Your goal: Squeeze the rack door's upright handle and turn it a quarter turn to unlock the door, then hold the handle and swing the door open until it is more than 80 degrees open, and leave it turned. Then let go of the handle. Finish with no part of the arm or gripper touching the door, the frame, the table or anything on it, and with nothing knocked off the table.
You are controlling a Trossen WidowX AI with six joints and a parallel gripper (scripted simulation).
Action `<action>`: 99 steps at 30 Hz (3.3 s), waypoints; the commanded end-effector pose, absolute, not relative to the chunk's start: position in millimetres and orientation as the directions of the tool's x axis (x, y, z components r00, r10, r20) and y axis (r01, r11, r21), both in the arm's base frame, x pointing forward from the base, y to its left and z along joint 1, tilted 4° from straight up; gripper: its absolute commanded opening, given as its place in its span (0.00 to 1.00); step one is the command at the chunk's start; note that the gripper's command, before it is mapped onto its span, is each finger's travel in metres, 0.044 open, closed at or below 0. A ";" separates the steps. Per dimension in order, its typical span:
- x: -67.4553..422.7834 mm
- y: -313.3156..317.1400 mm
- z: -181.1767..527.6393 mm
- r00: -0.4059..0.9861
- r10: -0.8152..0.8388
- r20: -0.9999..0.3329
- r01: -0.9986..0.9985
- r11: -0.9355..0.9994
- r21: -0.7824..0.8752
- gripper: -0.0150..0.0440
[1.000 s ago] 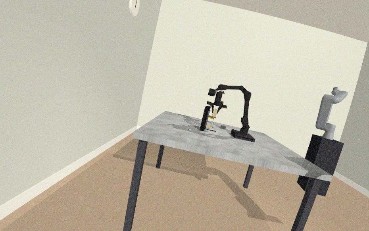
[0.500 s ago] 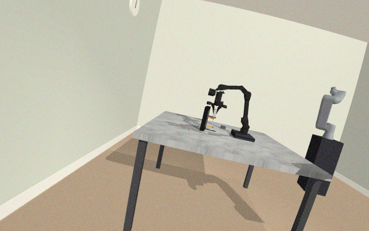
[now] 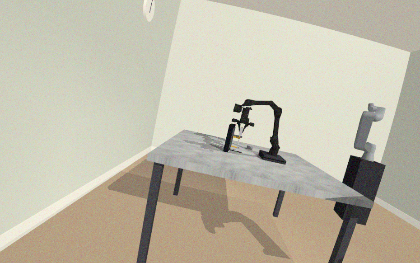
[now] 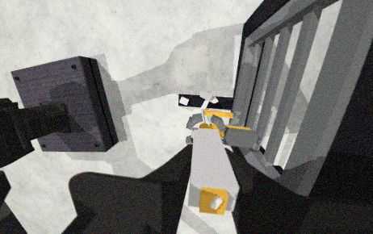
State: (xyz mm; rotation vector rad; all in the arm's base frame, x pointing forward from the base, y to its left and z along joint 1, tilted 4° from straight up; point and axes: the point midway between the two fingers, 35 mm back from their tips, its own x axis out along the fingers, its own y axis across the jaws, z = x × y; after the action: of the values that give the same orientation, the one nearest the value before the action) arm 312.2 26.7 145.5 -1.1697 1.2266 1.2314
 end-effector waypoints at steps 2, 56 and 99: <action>307.1 30.0 145.4 -0.035 0.022 -0.999 -0.994 0.100 0.037 0.29; 243.7 95.8 148.9 -0.039 0.028 -0.999 -0.582 0.812 0.045 0.29; 233.1 178.4 152.3 -0.041 0.035 -0.999 -0.002 0.999 0.035 0.29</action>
State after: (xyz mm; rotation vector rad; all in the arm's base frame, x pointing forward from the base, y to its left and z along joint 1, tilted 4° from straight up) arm 231.4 175.9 152.1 -0.0172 1.6059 0.0801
